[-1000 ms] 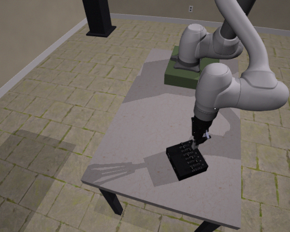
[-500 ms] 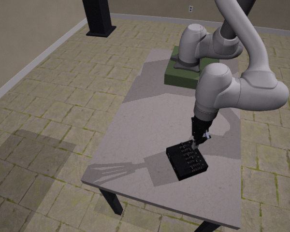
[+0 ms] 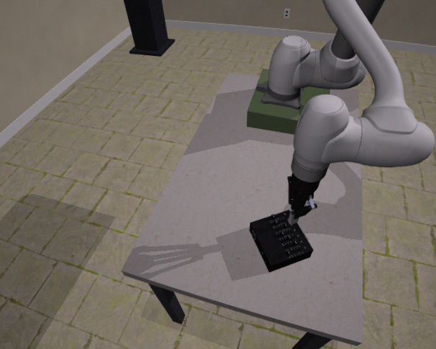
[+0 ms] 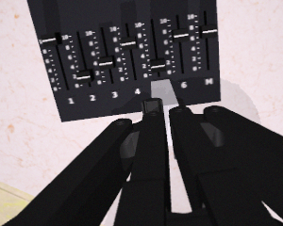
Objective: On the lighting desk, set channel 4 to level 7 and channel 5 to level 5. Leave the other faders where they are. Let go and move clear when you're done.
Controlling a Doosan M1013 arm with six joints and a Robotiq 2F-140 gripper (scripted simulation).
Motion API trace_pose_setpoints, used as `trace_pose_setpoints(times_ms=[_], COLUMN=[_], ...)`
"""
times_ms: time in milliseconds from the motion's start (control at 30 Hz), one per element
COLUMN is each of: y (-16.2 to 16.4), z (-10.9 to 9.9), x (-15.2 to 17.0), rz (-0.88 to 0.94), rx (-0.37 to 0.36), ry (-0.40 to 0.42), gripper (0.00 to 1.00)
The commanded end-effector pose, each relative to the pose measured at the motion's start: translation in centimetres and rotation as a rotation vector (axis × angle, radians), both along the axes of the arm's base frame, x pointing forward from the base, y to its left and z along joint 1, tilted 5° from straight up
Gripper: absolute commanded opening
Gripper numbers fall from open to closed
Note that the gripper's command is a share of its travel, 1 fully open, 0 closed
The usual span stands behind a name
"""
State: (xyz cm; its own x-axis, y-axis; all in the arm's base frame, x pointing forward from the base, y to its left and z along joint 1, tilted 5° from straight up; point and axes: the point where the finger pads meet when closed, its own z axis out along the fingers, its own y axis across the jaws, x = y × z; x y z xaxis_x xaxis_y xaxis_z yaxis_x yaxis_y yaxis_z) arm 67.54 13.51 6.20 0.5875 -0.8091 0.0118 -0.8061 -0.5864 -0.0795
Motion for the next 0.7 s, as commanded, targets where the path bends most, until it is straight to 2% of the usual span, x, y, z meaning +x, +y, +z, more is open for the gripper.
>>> trace_pose_setpoints(times_ms=[0,667], y=[0.0,0.02], z=[0.01,-0.51], x=[0.0,0.04], rz=[0.0,0.0], rx=[0.0,0.0], ry=[0.0,0.0], gripper=[0.1,0.1])
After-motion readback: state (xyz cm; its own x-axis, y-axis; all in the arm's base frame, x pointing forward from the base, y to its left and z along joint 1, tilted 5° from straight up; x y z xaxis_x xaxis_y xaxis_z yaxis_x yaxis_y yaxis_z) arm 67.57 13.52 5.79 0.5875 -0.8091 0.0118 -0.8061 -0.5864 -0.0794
